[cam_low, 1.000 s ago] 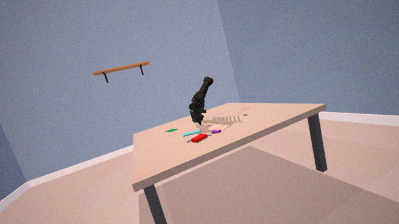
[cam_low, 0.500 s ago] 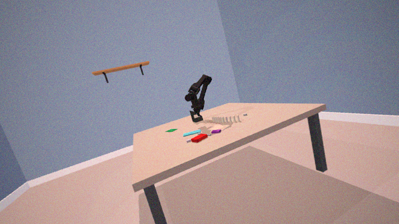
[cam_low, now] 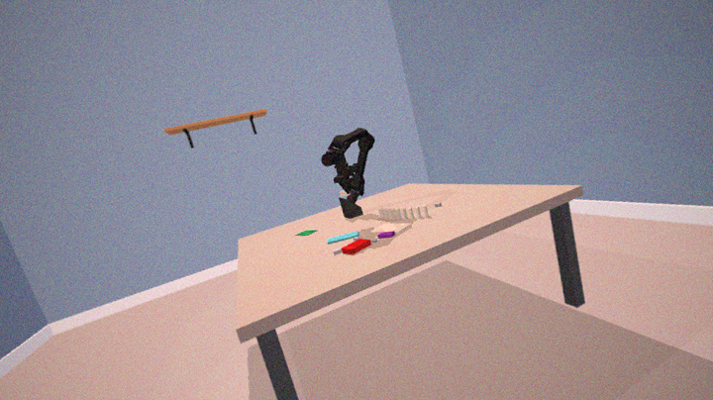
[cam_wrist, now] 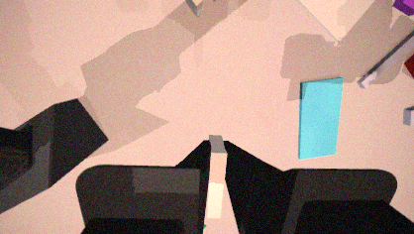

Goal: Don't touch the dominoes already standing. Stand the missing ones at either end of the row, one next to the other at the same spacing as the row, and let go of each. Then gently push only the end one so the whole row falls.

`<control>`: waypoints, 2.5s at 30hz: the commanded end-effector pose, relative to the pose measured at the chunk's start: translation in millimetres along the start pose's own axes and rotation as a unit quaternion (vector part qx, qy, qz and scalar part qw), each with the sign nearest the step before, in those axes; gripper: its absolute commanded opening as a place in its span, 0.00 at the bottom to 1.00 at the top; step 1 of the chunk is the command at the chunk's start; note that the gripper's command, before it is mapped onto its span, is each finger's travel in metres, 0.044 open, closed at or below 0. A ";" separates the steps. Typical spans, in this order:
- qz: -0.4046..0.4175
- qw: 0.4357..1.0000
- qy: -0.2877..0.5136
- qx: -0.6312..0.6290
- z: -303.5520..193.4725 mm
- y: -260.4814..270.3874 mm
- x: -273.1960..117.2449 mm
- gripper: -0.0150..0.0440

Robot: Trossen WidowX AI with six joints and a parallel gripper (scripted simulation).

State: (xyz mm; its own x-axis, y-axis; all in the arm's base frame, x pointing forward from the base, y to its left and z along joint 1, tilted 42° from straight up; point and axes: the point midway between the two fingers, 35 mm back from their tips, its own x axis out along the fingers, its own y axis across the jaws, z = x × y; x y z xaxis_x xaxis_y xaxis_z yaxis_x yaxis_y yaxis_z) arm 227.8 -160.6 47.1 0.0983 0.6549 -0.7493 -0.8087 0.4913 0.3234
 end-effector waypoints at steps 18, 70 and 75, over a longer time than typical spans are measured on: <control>-0.007 0.454 -0.001 0.891 -111.0 -9.8 -3.3 0.30; -0.322 0.356 0.042 0.876 -133.4 -20.3 49.0 0.30; -0.368 0.351 0.032 0.860 -133.0 -21.5 52.1 0.30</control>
State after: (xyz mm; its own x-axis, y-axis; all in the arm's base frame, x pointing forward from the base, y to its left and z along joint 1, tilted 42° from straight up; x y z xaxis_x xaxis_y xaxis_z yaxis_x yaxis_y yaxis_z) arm 173.6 -213.7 -76.2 -0.1426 0.0523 -0.9884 0.9749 0.1798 -0.1312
